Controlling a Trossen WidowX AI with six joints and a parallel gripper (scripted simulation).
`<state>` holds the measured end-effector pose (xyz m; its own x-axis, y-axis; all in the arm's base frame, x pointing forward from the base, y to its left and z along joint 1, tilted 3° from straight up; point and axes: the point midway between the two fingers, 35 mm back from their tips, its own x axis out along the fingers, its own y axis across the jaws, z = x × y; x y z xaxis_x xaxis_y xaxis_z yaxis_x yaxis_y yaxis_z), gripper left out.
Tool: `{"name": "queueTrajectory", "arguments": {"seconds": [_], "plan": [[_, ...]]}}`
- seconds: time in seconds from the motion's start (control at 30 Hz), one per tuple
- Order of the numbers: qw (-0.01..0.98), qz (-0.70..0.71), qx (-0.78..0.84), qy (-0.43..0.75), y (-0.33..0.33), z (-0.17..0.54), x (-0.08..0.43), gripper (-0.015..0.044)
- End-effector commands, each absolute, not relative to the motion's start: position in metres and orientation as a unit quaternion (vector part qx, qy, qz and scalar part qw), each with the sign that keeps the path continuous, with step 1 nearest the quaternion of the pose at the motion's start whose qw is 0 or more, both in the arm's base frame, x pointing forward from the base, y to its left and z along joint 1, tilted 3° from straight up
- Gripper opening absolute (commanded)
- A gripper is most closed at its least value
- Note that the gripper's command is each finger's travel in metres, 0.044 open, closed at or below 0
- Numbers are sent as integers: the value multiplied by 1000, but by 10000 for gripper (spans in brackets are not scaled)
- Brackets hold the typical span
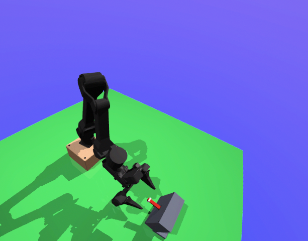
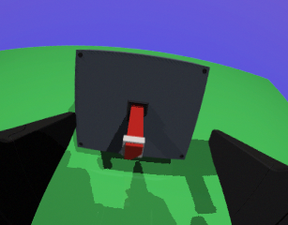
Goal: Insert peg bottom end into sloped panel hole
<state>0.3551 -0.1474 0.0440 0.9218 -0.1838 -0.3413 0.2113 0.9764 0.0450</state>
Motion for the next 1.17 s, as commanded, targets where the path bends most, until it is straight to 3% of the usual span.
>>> {"name": "queueTrajectory", "arguments": {"seconds": [0.0,1.13], "plan": [[979,-98,41,174,-145,43,350,440],[979,-100,41,174,-143,59,324,440]]}}
